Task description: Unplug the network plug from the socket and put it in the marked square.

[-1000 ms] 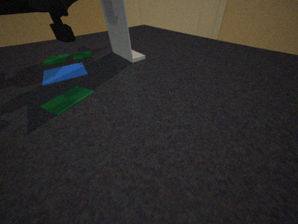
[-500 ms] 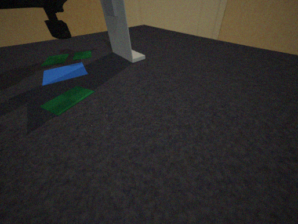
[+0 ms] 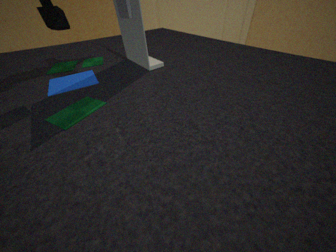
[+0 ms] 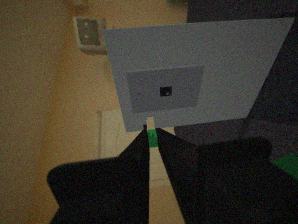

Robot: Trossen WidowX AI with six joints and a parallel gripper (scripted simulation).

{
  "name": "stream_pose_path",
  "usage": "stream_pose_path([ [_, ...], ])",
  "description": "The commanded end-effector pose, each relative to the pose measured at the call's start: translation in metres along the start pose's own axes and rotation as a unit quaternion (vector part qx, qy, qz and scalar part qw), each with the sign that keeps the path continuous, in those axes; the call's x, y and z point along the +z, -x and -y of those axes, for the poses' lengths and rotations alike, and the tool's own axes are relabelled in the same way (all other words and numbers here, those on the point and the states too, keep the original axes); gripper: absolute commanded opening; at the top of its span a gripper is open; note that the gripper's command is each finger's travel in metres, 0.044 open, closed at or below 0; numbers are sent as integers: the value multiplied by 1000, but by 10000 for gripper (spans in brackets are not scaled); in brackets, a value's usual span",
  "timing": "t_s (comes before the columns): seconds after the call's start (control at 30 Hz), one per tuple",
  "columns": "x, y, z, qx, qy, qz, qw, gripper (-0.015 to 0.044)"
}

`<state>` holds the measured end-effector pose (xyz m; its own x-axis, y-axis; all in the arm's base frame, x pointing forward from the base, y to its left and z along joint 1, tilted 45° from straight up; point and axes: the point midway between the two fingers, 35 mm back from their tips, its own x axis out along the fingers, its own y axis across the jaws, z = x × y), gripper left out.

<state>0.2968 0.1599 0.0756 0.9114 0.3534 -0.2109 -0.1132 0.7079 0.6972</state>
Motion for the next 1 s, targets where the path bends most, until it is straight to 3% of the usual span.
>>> stream_pose_path([
  [0.0, 2, 3, -9, 2, -4, 6, 1000, 0],
  [0.4, 0, 11, -21, -4, -9, 5, 1000, 0],
  [0.97, -33, 14, 32, -176, -71, -28, 982, 0],
])
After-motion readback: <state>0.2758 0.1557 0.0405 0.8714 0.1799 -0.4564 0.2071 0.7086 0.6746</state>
